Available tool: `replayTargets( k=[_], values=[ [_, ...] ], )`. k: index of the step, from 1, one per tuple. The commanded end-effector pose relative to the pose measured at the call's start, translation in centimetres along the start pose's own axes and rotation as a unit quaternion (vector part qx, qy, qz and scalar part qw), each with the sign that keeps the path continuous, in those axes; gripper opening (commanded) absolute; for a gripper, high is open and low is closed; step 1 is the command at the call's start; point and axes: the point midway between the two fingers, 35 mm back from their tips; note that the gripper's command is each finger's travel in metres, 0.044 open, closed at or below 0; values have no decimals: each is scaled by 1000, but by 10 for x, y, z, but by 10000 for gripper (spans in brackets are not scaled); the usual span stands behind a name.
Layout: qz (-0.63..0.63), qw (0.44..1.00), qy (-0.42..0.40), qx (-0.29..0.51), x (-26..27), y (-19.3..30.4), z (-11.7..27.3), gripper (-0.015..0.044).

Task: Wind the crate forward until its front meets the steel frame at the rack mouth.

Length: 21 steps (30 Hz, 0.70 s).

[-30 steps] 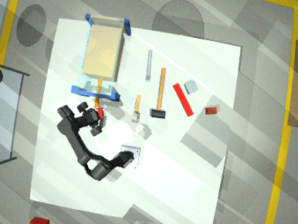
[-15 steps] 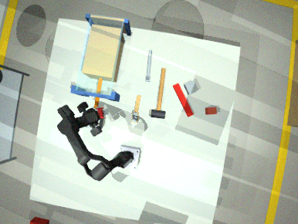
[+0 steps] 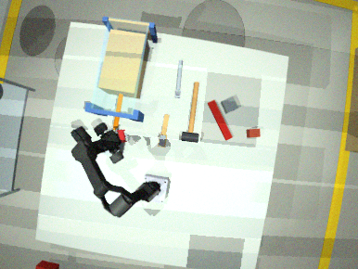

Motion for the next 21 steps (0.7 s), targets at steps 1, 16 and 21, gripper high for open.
replayTargets(
  k=[1,16,21],
  values=[
    [-1,1000,1,-3,-2,1,-5,0],
    [-1,1000,1,0,-1,2,-6,0],
    [-1,1000,1,0,-1,2,-7,0]
  ],
)
Point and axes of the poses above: the point midway between the two fingers, 35 mm back from their tips, its own z axis back along the fingers, its own x axis across the jaws, y = z × x, and after that the axes turned 9 degrees about -z, right-handed
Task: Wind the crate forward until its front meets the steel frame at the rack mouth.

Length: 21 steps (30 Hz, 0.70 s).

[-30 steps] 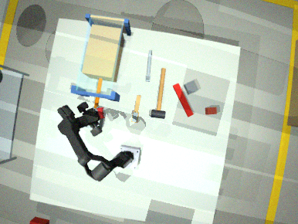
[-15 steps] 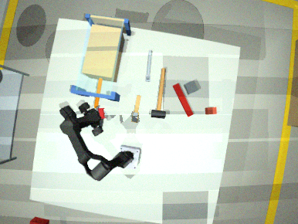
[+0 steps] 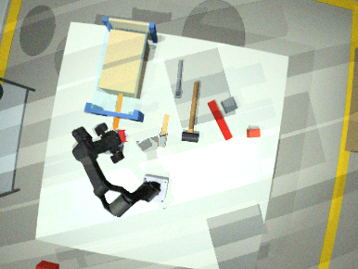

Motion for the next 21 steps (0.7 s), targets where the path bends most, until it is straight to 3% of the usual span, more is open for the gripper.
replayTargets(
  k=[1,21],
  values=[
    [-1,1000,1,0,0,0,-1,0],
    [0,1000,1,0,0,2,-3,0]
  ],
)
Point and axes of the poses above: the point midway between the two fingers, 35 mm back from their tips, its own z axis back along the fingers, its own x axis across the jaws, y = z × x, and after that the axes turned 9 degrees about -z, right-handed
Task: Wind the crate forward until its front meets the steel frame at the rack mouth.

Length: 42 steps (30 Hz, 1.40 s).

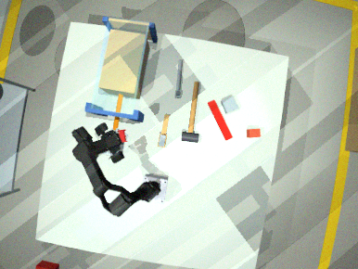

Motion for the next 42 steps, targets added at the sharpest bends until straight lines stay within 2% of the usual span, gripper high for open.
replayTargets(
  k=[1,42],
  values=[
    [-2,1000,0,0,0,1,-1,0],
    [-1,1000,0,0,0,3,-7,0]
  ],
)
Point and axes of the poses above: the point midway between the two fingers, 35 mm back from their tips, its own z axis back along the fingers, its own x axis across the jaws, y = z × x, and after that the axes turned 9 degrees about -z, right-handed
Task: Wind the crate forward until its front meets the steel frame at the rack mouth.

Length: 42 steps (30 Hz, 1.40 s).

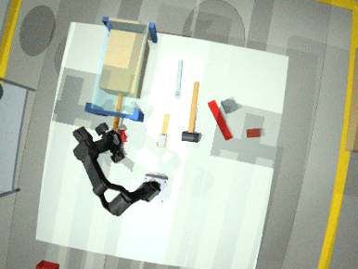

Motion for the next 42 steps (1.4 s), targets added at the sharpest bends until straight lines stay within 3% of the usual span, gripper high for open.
replayTargets(
  k=[1,42],
  values=[
    [-2,1000,0,0,0,1,-1,0],
    [-2,1000,0,0,-1,3,-6,0]
  ],
)
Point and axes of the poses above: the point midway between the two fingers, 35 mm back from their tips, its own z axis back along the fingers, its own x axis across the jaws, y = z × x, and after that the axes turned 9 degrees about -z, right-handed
